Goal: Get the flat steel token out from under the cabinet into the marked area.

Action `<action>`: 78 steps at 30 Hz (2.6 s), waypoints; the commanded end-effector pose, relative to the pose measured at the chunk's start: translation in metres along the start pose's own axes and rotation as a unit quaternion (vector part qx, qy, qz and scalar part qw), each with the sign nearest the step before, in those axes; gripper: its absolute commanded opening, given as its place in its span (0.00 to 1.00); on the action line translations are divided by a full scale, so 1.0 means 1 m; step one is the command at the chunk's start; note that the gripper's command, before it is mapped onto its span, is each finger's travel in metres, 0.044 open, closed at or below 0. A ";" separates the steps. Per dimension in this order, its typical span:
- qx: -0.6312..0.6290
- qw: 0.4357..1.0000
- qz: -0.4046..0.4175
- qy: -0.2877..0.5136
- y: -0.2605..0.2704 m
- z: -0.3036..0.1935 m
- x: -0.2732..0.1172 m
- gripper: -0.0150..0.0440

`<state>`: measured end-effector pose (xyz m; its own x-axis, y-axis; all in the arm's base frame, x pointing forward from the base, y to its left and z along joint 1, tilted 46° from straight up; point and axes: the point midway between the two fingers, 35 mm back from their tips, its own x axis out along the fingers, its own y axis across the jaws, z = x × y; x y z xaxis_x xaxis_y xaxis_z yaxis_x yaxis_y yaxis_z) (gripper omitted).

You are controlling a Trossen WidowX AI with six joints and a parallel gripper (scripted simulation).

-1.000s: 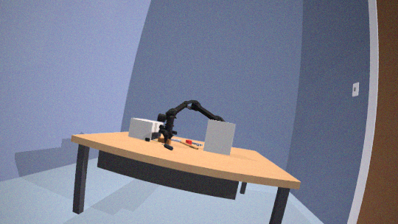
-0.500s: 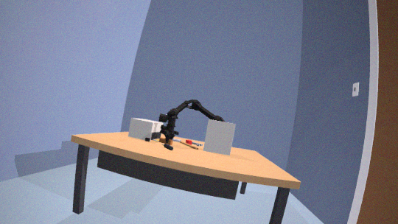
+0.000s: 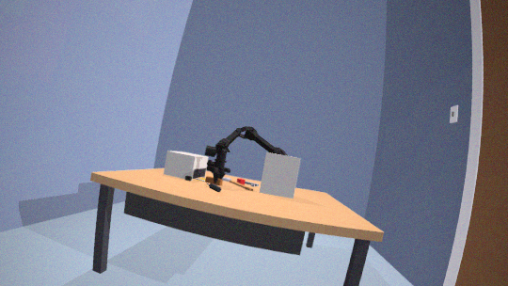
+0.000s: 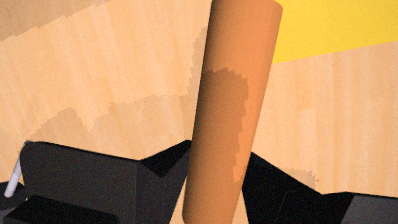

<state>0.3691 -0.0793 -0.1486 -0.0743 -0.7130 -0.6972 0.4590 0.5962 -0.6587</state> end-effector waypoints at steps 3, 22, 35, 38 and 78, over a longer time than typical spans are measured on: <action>-0.001 1.000 -0.001 0.002 0.000 -0.011 0.001 0.25; -0.001 1.000 -0.001 0.002 0.002 -0.038 0.001 0.25; -0.001 1.000 -0.001 0.003 0.003 -0.058 0.001 0.25; -0.001 1.000 -0.001 0.003 0.003 -0.063 0.001 0.25; -0.002 1.000 0.000 0.004 0.009 -0.141 0.000 0.25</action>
<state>0.2573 -0.0246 -0.1913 -0.0778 -0.7078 -0.7021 0.4595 0.5995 -0.6553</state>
